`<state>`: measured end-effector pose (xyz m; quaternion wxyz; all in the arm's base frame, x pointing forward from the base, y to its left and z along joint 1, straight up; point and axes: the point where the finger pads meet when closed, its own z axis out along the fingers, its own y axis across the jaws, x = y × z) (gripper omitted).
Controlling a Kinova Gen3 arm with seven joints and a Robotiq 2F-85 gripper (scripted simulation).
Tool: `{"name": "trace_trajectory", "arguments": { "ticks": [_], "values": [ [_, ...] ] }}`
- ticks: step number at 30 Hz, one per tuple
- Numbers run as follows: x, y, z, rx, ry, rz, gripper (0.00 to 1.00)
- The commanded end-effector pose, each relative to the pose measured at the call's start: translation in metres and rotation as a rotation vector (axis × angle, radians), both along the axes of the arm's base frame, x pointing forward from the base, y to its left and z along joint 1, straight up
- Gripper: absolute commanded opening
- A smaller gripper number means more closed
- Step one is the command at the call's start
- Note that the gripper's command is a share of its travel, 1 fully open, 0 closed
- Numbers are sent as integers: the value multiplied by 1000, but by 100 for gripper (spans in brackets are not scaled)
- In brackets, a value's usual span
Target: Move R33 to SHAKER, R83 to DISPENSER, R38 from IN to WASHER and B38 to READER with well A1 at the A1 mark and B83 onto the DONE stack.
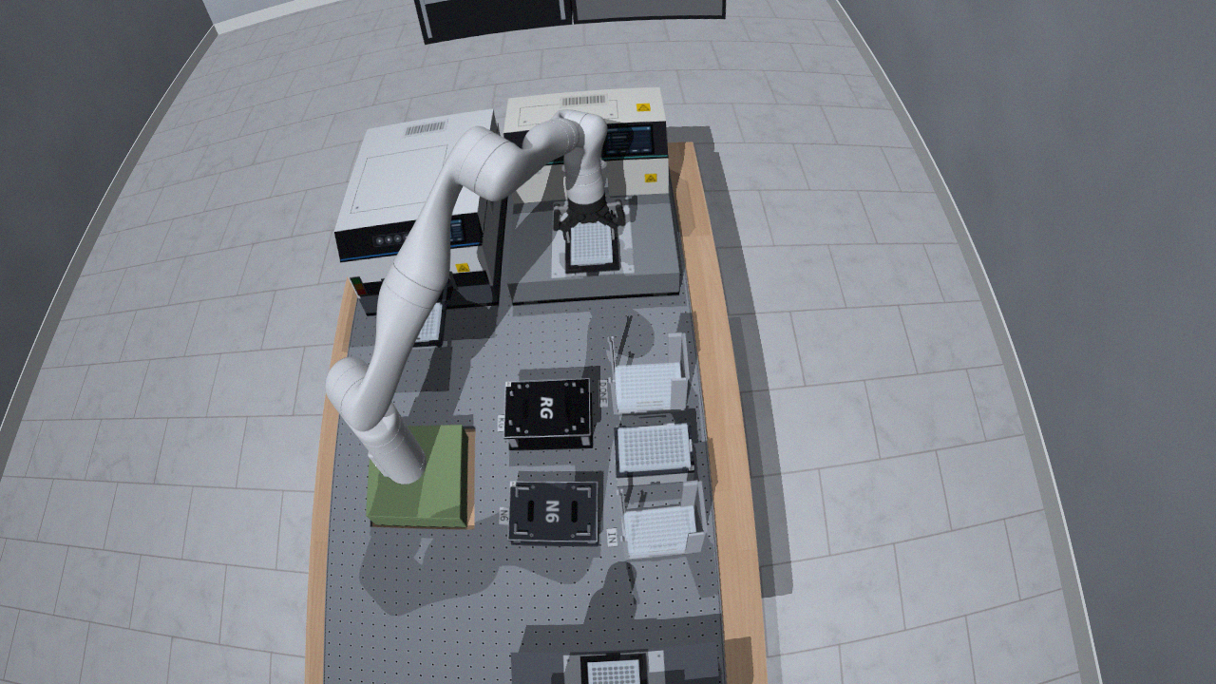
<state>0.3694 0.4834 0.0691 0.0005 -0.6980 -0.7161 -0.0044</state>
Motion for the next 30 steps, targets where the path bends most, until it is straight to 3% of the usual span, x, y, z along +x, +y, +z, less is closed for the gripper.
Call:
{"name": "trace_trajectory", "arguments": {
  "ticks": [1,15,30],
  "values": [
    [0,0,1,0,0,-3,100],
    [-2,-1,3,-4,3,-11,100],
    [-1,2,25,2,4,-1,100]
  ]
}}
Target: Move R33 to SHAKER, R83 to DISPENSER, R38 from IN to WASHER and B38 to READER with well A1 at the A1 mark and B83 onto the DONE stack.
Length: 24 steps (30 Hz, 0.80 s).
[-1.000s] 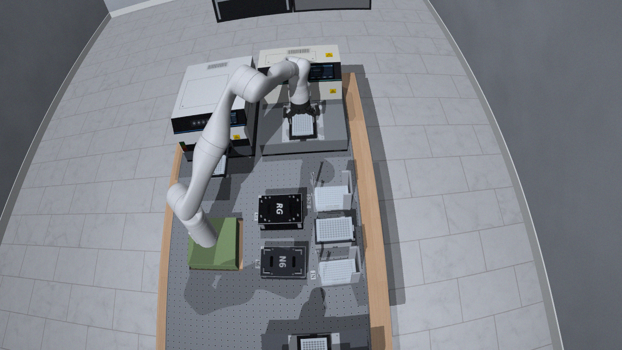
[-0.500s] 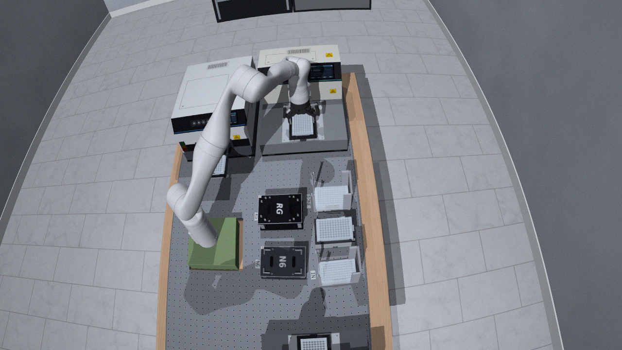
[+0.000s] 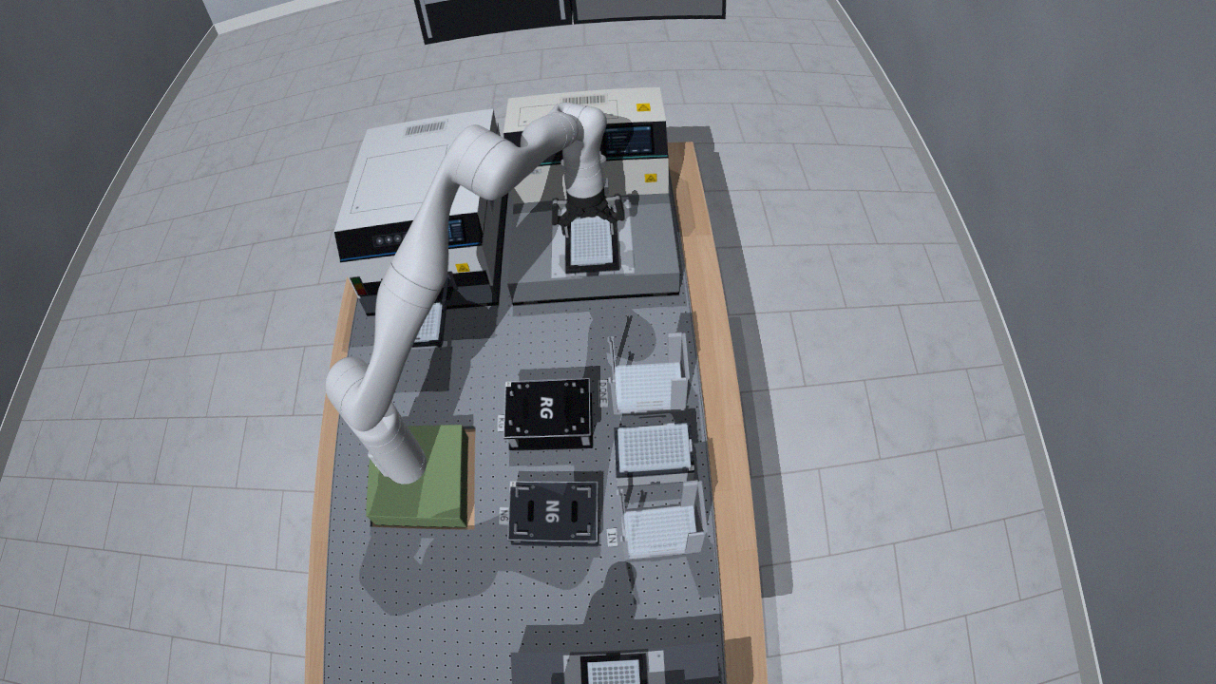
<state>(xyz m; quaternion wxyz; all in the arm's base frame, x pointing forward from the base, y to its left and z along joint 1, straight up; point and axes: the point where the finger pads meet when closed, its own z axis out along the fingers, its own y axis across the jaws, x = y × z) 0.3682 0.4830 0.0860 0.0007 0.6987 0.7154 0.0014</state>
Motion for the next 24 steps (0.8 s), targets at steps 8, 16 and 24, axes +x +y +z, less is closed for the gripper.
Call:
{"name": "trace_trajectory", "arguments": {
  "ticks": [8,16,24],
  "values": [
    [1,2,16,8,1,3,100],
    [1,1,27,7,0,5,100],
    [1,1,35,7,0,5,100]
  ]
}}
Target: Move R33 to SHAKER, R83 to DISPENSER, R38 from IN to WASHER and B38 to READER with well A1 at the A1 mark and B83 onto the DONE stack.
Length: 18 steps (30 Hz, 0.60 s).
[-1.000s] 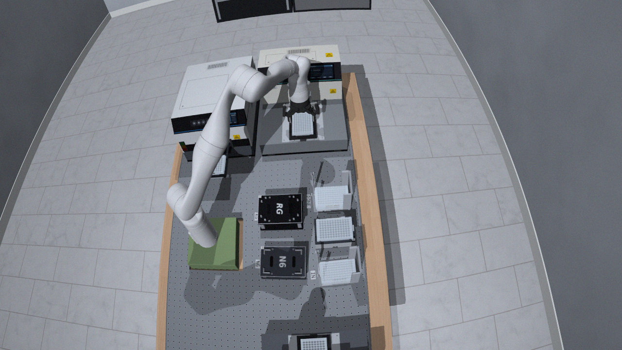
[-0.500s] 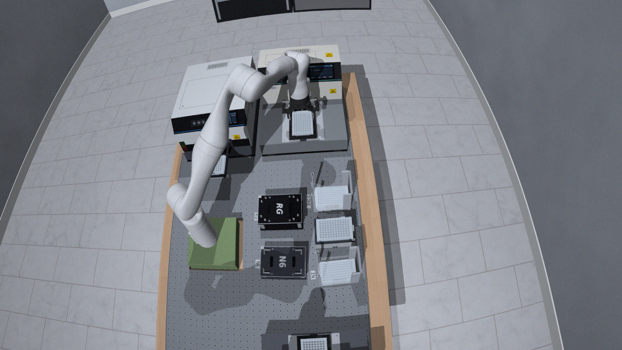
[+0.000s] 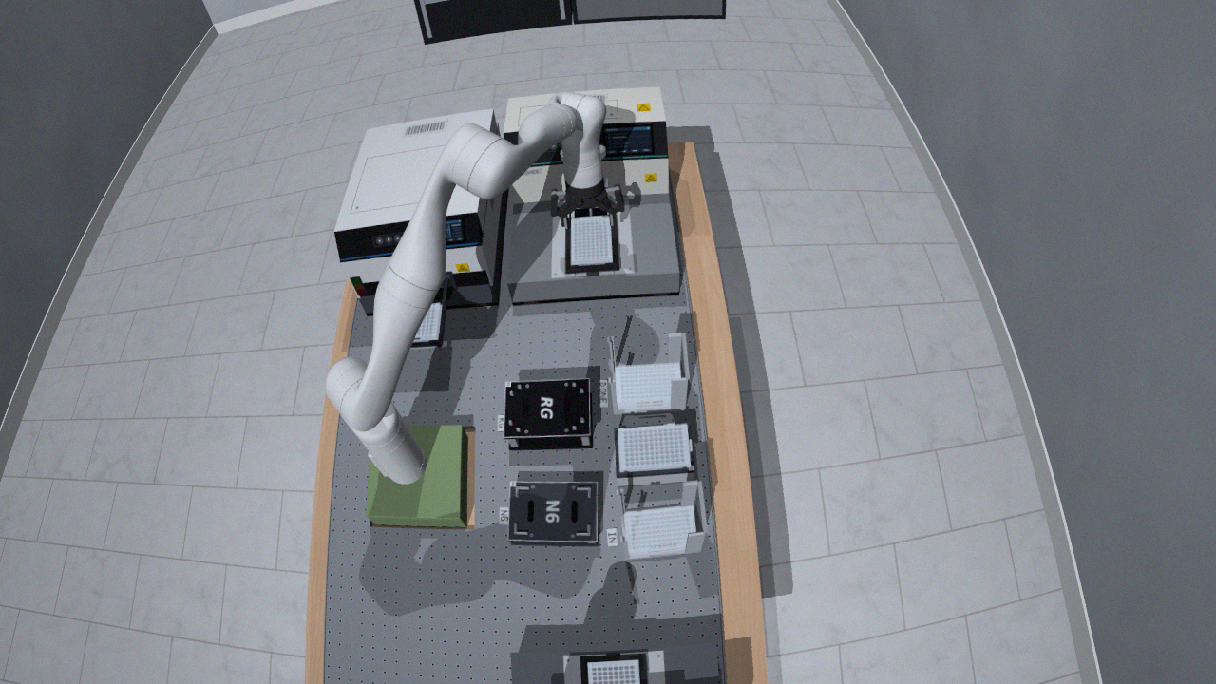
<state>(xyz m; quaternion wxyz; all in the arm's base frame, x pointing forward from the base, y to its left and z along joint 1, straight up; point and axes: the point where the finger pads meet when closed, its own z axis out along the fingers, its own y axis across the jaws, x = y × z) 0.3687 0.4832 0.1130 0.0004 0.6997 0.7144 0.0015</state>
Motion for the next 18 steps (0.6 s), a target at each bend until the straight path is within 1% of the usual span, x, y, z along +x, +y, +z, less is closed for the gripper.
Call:
{"name": "trace_trajectory", "arguments": {
  "ticks": [1,18],
  "values": [
    [1,1,9,7,-1,8,100],
    [1,1,29,7,-1,8,100]
  ]
}}
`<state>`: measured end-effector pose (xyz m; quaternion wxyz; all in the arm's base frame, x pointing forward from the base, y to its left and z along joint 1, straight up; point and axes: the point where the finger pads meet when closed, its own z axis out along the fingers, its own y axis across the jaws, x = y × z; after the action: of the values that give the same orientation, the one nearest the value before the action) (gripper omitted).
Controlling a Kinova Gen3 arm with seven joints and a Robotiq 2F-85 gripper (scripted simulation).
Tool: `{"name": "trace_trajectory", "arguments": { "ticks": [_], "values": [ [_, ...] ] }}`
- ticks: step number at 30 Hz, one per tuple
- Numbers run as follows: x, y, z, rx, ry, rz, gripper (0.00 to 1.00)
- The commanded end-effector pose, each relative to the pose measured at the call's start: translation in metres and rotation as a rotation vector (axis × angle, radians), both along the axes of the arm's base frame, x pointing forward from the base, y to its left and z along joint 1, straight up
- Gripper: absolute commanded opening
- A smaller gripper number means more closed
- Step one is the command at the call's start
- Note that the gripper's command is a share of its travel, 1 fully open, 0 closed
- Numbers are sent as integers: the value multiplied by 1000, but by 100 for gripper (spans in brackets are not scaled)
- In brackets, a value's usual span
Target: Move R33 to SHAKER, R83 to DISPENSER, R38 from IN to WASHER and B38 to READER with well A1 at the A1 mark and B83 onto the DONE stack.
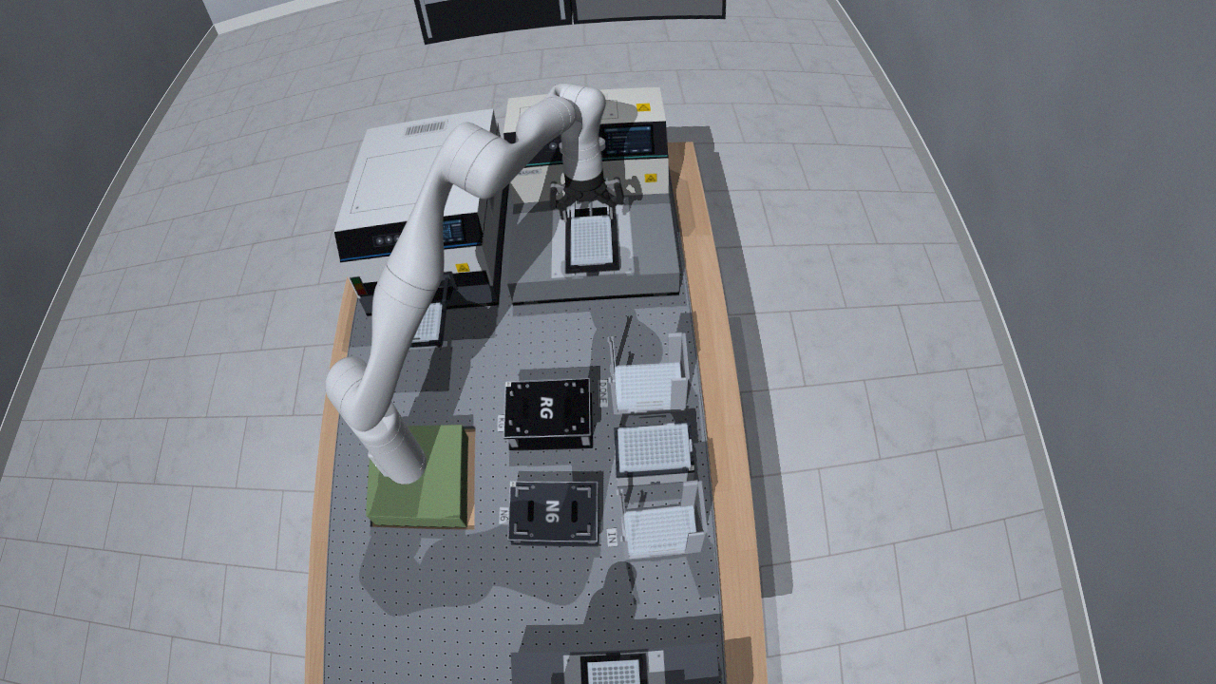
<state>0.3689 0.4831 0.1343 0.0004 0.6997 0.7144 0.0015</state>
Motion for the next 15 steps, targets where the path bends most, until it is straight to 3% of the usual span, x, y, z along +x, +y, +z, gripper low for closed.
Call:
{"name": "trace_trajectory", "arguments": {
  "ticks": [1,15],
  "values": [
    [1,1,9,7,-1,8,100],
    [1,1,25,7,-1,8,100]
  ]
}}
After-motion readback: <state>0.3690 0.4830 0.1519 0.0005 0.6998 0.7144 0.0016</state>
